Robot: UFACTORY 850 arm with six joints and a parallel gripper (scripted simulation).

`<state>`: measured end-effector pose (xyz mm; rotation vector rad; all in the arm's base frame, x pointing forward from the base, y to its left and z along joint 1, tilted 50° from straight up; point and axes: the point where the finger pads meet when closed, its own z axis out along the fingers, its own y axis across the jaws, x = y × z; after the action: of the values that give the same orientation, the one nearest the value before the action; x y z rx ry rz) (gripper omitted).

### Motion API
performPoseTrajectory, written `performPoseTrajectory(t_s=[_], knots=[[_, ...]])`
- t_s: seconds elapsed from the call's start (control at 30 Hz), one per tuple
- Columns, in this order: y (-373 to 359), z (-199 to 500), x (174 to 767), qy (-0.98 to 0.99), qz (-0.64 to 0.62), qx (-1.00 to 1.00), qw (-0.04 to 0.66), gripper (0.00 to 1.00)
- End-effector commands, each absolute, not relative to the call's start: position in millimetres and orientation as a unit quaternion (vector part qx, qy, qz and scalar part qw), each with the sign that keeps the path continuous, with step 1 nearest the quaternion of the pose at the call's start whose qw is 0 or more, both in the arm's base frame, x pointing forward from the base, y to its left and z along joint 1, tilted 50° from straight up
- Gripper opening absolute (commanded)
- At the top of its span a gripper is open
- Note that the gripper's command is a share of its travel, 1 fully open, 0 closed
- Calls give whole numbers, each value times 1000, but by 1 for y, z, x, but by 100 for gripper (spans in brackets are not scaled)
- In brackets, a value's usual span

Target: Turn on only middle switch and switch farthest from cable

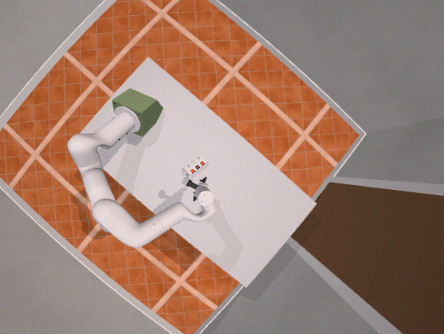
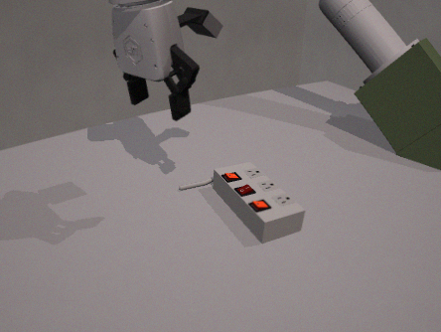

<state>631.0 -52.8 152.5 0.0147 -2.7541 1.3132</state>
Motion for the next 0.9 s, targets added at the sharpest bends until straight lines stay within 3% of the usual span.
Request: performPoseTrajectory(t_s=[0.0,0.4,0.87], knots=[[-33,122,610,-905,413,-45,93,100],[16,68,562,-896,385,-128,180,100],[20,63,558,-895,382,-134,188,100]])
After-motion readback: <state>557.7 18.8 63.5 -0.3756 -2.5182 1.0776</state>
